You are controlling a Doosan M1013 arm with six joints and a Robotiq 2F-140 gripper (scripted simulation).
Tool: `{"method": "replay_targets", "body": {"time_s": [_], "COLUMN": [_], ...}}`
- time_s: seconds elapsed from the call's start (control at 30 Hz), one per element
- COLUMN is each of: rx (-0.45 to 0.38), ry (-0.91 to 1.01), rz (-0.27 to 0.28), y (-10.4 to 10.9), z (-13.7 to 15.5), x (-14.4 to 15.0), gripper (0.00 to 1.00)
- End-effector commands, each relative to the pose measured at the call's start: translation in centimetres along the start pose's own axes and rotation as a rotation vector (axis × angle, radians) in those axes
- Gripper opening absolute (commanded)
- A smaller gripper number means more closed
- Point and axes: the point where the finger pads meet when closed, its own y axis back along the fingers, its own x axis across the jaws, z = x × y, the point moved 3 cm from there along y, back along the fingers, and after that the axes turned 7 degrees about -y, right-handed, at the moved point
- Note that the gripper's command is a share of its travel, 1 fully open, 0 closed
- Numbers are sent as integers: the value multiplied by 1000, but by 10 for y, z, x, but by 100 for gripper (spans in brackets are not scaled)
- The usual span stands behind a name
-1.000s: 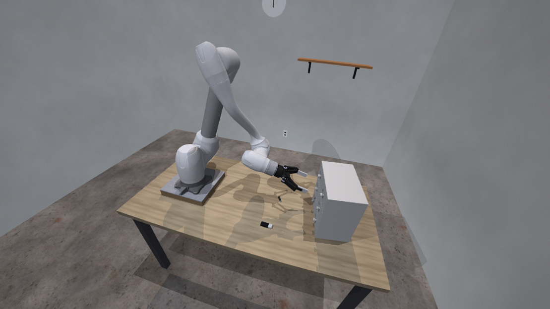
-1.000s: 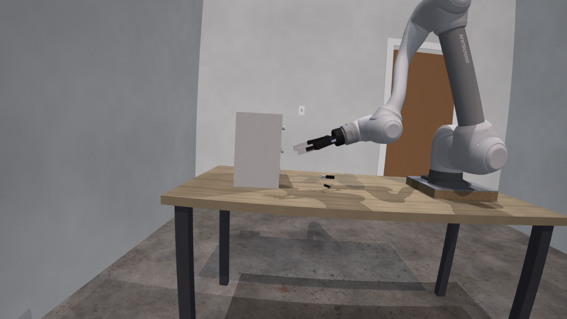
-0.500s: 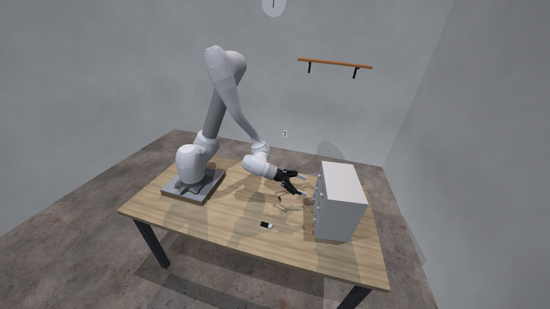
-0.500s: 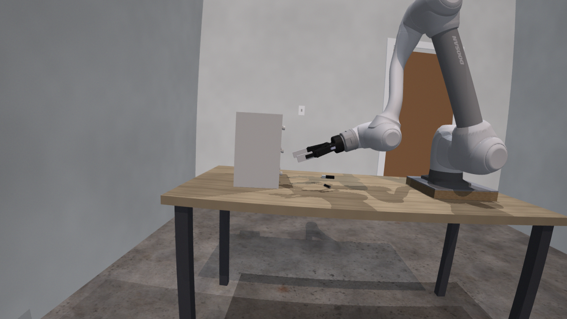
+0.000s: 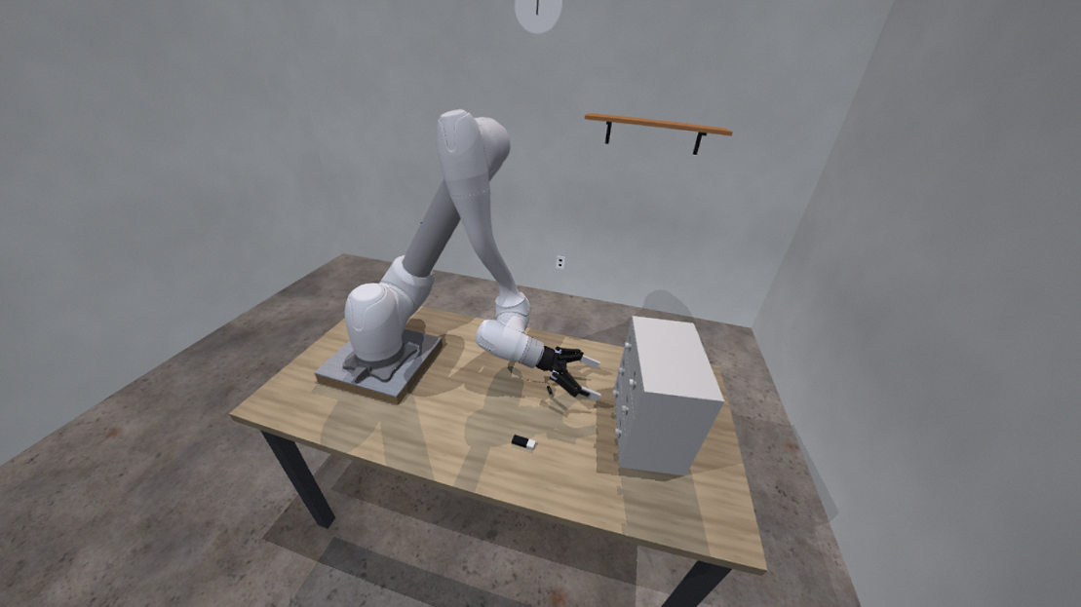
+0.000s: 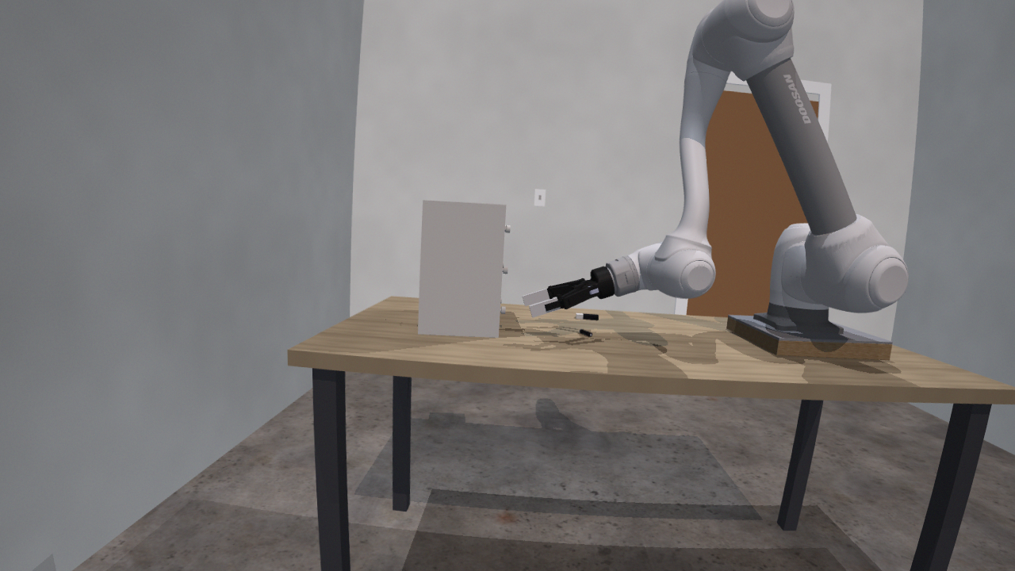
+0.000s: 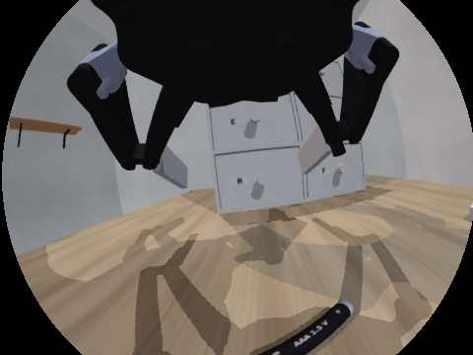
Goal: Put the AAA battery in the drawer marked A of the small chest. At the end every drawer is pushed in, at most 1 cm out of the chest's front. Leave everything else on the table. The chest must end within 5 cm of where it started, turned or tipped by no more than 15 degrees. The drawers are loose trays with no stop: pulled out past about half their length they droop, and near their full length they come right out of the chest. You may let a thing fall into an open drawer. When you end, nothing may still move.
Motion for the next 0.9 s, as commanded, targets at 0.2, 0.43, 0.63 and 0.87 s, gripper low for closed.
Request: {"method": "replay_targets", "body": {"time_s": [0.2, 0.43, 0.63, 0.87], "rx": [0, 0, 0, 0], "ry": [0, 0, 0, 0], "rz": [0, 0, 0, 0], "y": [-3, -3, -3, -3], "z": [-8, -8, -8, -8], "x": [-1, -1, -1, -1], "gripper": [100, 100, 100, 100]}}
